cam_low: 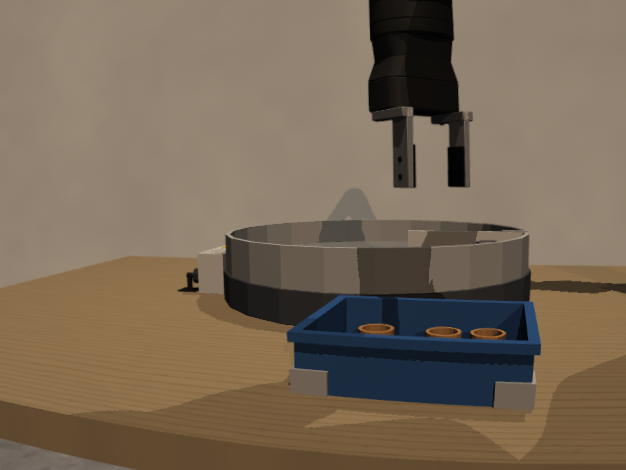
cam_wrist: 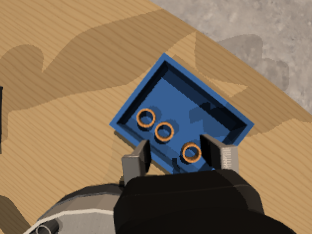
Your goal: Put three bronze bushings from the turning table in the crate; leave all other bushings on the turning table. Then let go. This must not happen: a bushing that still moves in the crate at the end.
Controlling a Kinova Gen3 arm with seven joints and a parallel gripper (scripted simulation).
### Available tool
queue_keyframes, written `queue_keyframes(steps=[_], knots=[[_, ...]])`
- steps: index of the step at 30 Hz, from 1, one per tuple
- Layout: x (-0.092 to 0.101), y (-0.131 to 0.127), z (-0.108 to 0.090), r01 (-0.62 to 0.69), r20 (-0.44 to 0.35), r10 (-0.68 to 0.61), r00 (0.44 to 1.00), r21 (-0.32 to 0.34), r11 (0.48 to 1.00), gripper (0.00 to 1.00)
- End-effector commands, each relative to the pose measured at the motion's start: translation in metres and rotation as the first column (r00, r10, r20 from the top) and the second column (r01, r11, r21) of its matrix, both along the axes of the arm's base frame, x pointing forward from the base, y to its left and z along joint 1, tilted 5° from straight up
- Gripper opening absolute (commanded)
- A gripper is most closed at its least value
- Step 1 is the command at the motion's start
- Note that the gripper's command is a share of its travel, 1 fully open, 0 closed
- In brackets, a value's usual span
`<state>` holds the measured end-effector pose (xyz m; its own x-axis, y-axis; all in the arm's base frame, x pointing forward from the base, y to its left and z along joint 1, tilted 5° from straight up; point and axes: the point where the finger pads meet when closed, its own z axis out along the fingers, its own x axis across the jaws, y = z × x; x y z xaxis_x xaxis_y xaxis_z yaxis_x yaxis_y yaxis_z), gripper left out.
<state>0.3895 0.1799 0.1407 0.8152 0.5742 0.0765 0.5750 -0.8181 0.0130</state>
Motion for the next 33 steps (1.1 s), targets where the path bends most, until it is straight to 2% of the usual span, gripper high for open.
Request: queue_keyframes(steps=[1, 7, 12, 24, 29, 33], knots=[[0.001, -0.001, 0.001, 0.004, 0.002, -0.004, 1.000, 0.001, 1.000, 1.00], [0.001, -0.001, 0.001, 0.004, 0.002, -0.004, 1.000, 0.001, 1.000, 1.00], [0.002, -0.001, 0.006, -0.212, 0.008, 0.212, 0.977, -0.016, 0.977, 1.00], [0.002, -0.001, 0.006, -0.212, 0.008, 0.212, 0.977, -0.016, 0.977, 1.00], [0.002, 0.000, 0.011, -0.418, 0.010, 0.418, 0.908, -0.033, 0.908, 1.00], [0.002, 0.000, 0.011, -0.418, 0.010, 0.418, 0.908, -0.033, 0.908, 1.00]])
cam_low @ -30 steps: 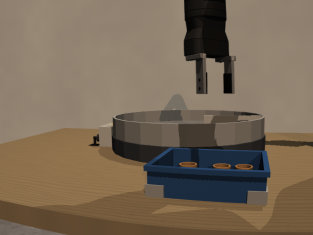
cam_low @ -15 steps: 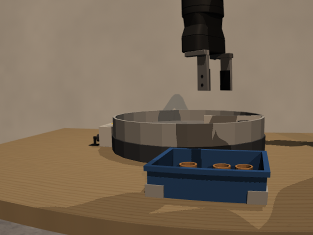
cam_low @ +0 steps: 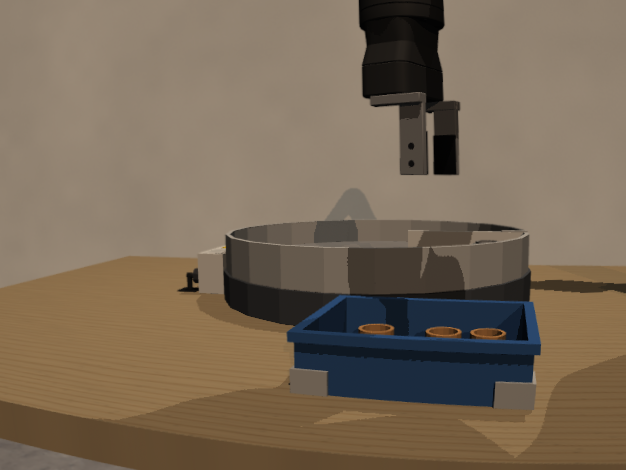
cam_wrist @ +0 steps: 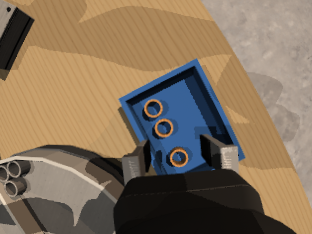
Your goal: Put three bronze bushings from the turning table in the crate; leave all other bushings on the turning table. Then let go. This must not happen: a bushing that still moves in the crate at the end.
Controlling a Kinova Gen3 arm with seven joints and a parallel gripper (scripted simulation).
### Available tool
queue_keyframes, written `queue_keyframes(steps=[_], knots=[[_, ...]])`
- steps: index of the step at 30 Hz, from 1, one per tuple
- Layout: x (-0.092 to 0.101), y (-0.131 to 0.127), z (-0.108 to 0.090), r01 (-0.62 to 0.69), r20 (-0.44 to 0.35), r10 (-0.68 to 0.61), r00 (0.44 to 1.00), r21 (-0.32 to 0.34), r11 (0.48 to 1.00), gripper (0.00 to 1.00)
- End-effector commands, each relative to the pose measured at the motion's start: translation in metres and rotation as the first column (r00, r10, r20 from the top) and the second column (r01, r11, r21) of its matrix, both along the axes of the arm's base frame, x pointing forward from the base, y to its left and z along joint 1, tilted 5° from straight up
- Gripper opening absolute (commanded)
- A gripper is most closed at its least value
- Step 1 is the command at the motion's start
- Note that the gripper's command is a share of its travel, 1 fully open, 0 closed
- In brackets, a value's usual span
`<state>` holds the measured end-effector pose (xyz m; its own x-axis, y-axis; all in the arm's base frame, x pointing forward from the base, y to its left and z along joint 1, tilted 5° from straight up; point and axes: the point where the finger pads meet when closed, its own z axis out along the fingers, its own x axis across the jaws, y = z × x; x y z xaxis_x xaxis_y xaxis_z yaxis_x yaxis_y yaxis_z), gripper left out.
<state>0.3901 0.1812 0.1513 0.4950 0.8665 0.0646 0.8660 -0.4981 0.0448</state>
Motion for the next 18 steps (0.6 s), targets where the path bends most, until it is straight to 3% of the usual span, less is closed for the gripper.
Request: queue_keyframes(steps=[1, 8, 13, 18], knots=[[0.0017, -0.0016, 0.0006, 0.004, 0.002, -0.004, 1.000, 0.001, 1.000, 1.00], [0.0017, -0.0016, 0.0006, 0.004, 0.002, -0.004, 1.000, 0.001, 1.000, 1.00], [0.0021, -0.0011, 0.0059, -0.211, 0.008, 0.212, 0.977, -0.016, 0.977, 1.00], [0.0021, -0.0011, 0.0059, -0.211, 0.008, 0.212, 0.977, -0.016, 0.977, 1.00]])
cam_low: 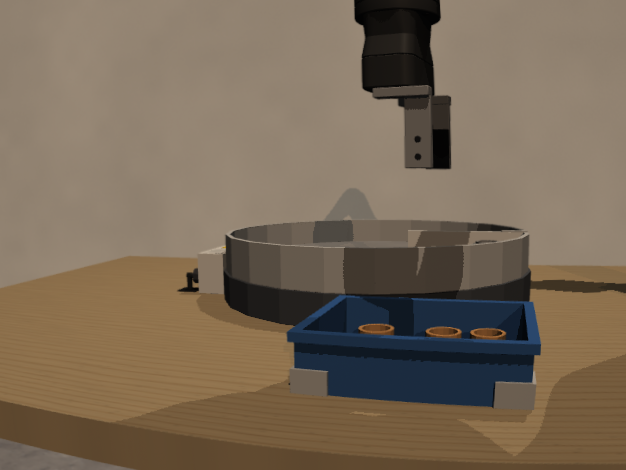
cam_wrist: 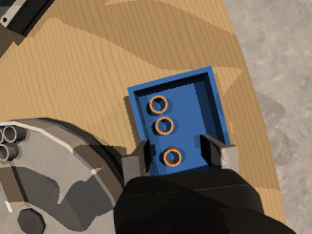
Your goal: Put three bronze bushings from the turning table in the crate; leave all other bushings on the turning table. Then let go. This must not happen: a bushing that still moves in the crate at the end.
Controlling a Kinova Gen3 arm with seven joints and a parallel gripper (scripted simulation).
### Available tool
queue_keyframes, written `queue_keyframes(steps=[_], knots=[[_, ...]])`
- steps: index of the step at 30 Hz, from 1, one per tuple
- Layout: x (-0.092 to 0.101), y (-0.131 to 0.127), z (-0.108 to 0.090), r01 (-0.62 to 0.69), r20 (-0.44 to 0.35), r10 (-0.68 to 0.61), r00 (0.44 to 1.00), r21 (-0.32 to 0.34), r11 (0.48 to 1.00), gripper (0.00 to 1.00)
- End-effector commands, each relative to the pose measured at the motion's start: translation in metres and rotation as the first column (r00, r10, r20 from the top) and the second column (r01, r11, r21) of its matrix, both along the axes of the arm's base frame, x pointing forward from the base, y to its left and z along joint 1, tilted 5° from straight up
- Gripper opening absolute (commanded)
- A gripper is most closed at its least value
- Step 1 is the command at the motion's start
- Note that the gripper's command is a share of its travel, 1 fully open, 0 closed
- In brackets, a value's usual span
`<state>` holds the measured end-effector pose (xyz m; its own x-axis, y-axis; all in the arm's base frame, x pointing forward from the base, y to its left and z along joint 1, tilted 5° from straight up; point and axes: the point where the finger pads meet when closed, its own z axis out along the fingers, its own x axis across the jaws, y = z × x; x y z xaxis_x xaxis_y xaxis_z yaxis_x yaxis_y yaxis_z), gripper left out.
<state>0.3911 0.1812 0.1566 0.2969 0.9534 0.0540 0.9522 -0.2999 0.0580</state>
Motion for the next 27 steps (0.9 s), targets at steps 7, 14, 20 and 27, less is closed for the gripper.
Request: queue_keyframes(steps=[7, 14, 20, 27], knots=[[0.0012, -0.0010, 0.0006, 0.003, 0.002, -0.003, 1.000, 0.001, 1.000, 1.00], [0.0016, -0.0005, 0.0059, -0.213, 0.008, 0.213, 0.977, -0.016, 0.977, 1.00], [0.0016, -0.0005, 0.0059, -0.213, 0.008, 0.213, 0.977, -0.016, 0.977, 1.00], [0.0016, -0.0005, 0.0059, -0.213, 0.008, 0.213, 0.977, -0.016, 0.977, 1.00]])
